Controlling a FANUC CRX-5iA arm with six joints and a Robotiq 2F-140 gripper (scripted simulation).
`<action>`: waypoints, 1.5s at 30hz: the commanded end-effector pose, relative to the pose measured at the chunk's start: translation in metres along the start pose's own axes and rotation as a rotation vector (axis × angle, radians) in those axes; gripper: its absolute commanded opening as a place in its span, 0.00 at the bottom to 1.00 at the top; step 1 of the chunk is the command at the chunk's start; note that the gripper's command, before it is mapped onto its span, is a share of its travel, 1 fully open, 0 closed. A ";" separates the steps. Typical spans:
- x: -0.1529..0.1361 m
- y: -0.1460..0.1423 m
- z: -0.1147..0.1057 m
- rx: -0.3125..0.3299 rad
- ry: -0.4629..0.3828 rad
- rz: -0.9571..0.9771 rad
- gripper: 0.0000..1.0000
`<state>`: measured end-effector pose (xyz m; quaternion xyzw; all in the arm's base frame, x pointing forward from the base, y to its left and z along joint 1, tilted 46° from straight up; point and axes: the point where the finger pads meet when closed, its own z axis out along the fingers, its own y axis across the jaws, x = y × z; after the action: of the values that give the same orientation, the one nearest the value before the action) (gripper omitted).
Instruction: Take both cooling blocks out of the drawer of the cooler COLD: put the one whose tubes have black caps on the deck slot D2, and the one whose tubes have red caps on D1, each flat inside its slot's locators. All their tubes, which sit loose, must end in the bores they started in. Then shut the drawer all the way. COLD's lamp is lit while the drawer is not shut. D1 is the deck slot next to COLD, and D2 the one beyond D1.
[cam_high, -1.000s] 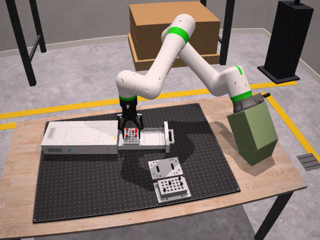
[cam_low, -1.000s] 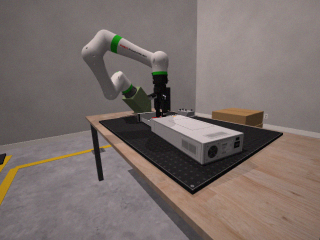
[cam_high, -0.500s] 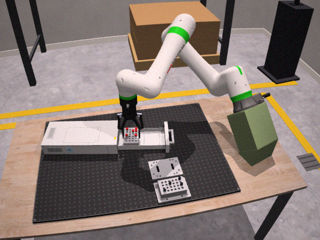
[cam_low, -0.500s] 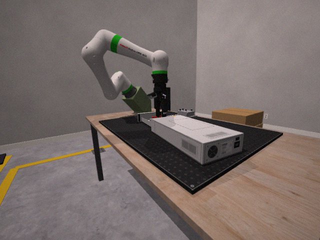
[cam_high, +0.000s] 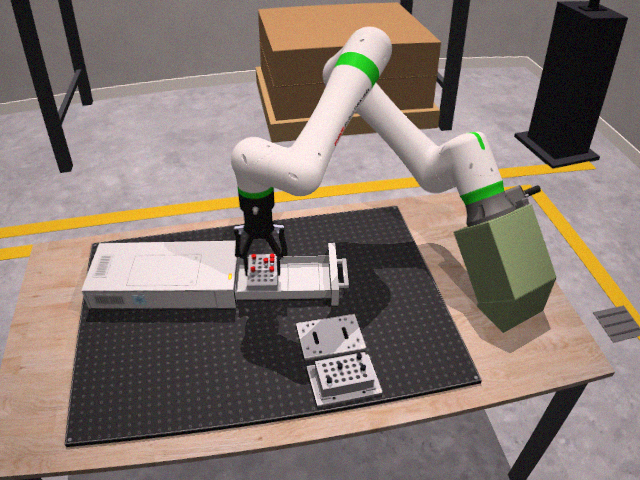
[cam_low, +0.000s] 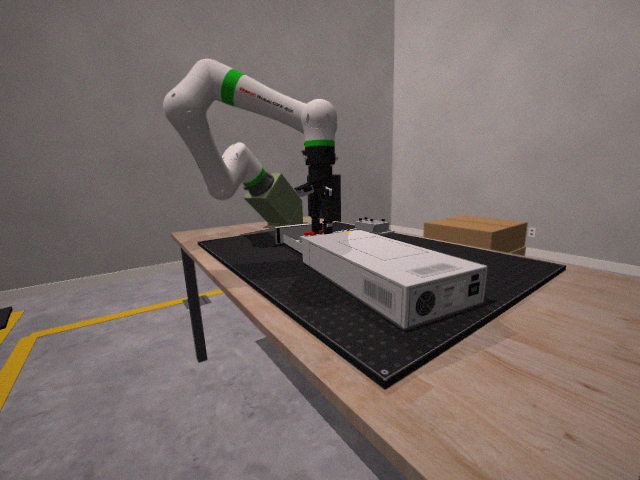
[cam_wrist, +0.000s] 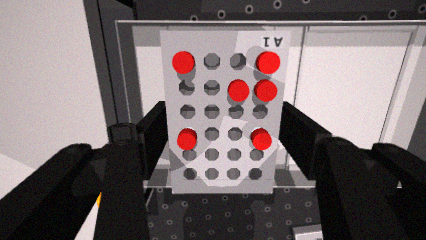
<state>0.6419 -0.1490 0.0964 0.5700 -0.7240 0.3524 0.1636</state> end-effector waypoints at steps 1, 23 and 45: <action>0.000 -0.001 -0.001 0.002 -0.001 0.000 0.10; 0.000 -0.001 -0.027 0.002 -0.001 0.000 0.10; 0.000 -0.001 -0.053 0.002 -0.001 0.000 0.10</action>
<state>0.6338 -0.1151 0.1303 0.5700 -0.7240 0.3524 0.1636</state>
